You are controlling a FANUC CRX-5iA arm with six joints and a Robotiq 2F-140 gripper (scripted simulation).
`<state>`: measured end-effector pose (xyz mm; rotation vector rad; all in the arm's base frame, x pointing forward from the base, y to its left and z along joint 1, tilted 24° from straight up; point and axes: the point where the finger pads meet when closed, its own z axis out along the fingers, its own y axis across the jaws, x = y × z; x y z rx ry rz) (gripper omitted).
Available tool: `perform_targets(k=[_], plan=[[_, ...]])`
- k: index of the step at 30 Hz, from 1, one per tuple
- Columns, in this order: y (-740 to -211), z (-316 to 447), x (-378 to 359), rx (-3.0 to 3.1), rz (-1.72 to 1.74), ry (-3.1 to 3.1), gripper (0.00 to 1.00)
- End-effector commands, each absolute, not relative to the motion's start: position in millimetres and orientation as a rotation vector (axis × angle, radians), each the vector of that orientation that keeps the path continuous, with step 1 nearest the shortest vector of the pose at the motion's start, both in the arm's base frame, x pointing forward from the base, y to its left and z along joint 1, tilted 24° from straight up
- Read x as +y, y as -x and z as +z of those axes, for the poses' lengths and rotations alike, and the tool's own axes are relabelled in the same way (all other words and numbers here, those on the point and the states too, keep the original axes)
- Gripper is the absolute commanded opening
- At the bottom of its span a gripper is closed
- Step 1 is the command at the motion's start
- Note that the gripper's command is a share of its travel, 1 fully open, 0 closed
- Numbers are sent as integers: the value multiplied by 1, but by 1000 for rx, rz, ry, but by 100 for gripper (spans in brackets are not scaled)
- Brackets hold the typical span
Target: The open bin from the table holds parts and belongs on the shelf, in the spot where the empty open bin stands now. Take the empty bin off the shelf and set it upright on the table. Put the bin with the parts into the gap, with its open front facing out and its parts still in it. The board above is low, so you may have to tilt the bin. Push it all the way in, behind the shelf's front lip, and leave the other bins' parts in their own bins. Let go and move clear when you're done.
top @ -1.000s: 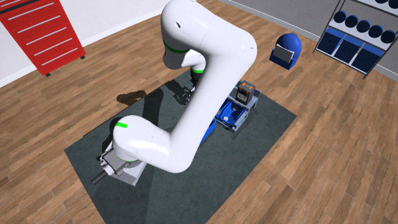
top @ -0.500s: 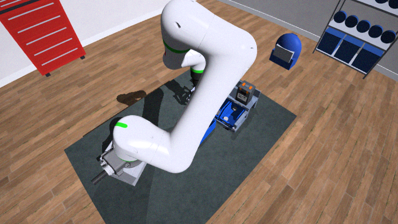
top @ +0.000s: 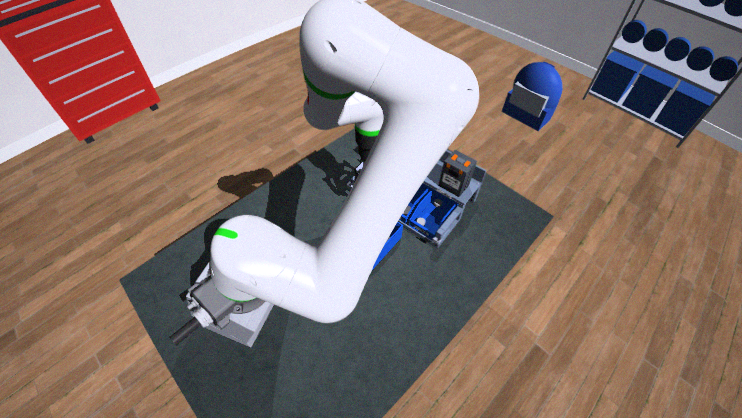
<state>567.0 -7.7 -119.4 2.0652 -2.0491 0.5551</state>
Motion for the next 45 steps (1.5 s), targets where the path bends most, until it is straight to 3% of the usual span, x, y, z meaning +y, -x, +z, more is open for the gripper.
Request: perform_targets(k=[1, 45], plan=[[-568, -119, -7, -2049, 557, -2067, 62], [-569, -130, -12, -2049, 557, -2067, 62]])
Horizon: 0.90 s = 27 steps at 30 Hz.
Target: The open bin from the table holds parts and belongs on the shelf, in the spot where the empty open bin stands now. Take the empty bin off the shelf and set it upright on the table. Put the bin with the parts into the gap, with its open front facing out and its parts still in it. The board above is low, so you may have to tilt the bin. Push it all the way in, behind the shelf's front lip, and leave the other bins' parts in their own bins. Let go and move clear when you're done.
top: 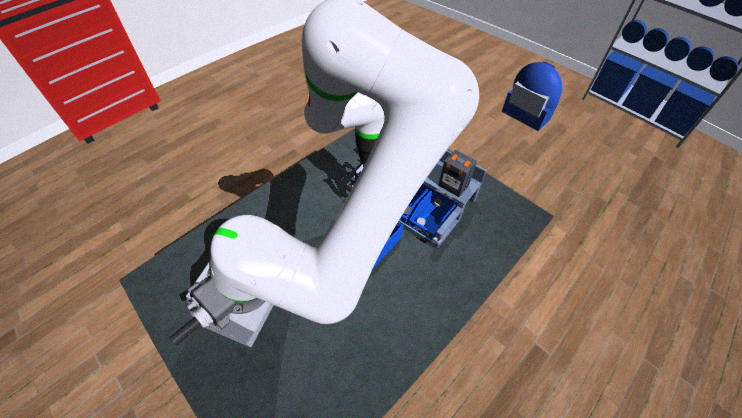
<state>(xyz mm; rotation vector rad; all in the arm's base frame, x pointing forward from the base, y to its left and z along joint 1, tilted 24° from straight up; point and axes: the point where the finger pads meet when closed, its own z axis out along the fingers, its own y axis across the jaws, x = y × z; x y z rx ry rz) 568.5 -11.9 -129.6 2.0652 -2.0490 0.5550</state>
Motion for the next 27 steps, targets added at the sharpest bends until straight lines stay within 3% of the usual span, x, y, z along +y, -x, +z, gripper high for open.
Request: perform_targets(k=[1, 27], plan=[[-569, -130, -12, -2049, 557, -2067, 62], [-570, -135, -14, -2049, 557, -2067, 62]])
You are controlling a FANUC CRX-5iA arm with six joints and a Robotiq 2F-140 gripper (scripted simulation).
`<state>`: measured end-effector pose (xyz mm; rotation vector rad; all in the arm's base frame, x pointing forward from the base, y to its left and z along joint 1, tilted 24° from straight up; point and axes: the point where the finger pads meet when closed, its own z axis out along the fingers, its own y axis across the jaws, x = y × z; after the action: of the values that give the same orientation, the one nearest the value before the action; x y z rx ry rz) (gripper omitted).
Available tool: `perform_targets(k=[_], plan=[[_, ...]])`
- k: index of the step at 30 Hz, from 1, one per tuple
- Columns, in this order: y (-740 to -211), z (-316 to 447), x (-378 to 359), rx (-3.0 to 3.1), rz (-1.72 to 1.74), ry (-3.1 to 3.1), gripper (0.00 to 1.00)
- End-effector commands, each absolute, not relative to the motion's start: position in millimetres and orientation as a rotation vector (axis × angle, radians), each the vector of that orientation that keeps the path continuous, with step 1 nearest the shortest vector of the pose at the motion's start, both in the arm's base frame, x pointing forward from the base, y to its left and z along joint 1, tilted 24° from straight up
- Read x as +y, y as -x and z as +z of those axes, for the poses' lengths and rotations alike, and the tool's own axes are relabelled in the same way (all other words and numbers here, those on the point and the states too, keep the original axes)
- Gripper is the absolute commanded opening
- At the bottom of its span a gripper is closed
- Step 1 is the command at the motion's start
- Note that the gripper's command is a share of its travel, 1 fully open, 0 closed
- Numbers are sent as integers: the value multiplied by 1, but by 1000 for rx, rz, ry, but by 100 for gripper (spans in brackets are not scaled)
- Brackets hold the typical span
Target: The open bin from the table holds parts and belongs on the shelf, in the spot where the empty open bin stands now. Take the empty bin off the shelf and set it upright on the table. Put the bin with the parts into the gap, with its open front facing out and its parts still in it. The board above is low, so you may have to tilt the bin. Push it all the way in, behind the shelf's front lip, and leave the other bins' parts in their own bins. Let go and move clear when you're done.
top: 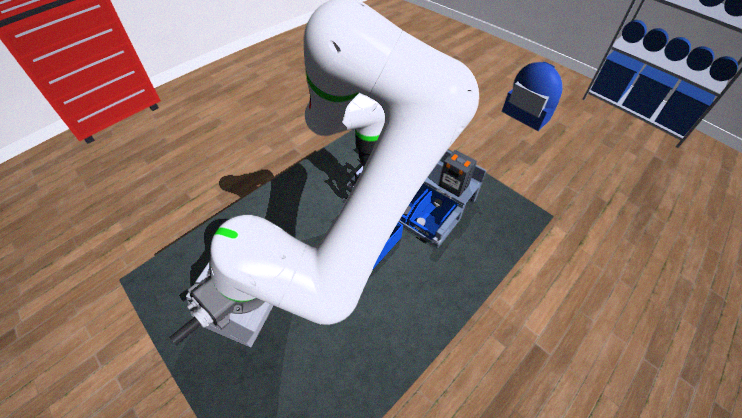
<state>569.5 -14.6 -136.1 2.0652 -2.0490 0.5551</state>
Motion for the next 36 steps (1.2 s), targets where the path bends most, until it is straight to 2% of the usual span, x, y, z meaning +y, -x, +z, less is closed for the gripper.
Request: perform_targets(k=[1, 7, 8, 36], plan=[[-570, -135, -14, -2049, 557, -2067, 62], [-570, -135, -14, -2049, 557, -2067, 62], [-570, -135, -14, -2049, 557, -2067, 10], [-570, -135, -14, -2049, 557, -2067, 10]])
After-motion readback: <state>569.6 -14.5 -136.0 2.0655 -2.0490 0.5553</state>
